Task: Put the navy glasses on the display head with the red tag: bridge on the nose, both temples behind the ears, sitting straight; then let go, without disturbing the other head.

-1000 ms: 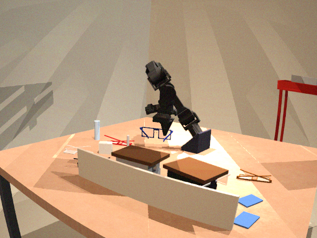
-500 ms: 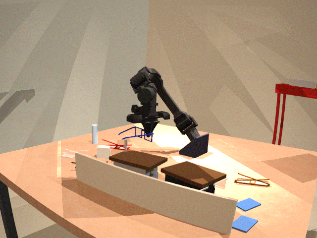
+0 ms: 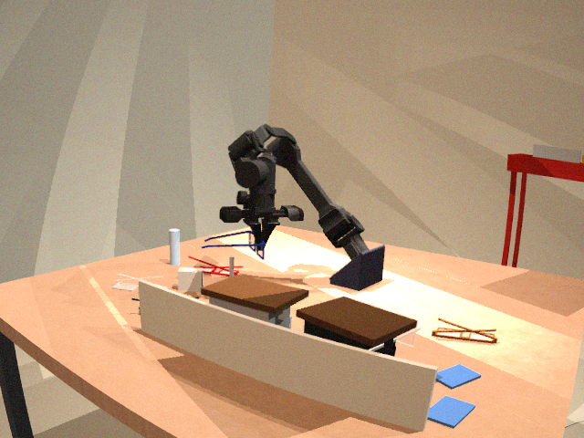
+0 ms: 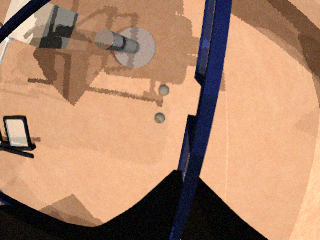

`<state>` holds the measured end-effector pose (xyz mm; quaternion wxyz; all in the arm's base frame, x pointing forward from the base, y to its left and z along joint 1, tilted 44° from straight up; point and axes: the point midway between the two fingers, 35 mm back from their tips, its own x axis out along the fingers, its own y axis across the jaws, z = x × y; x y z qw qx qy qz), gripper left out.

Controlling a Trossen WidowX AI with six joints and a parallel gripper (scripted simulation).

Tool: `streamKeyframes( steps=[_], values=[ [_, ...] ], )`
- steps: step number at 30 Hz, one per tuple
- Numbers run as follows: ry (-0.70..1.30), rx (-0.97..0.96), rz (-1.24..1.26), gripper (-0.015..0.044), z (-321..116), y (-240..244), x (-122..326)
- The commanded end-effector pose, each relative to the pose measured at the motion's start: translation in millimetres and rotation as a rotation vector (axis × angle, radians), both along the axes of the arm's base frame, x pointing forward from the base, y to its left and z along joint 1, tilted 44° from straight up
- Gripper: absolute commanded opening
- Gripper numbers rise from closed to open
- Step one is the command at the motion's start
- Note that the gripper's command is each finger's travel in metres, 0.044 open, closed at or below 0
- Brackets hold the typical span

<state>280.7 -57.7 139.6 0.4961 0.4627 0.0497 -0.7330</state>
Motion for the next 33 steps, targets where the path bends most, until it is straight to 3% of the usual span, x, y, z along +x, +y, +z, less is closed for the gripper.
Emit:
streamKeyframes(
  steps=[1, 12, 33],
  values=[
    [-0.002, -0.004, -0.001, 0.0000, -6.3, -8.0, -0.8],
    [-0.003, -0.007, -0.001, 0.0000, -37.9, -38.8, -5.5],
    [-0.003, -0.007, -0.001, 0.0000, -48.4, -29.0, -3.5]
  ],
)
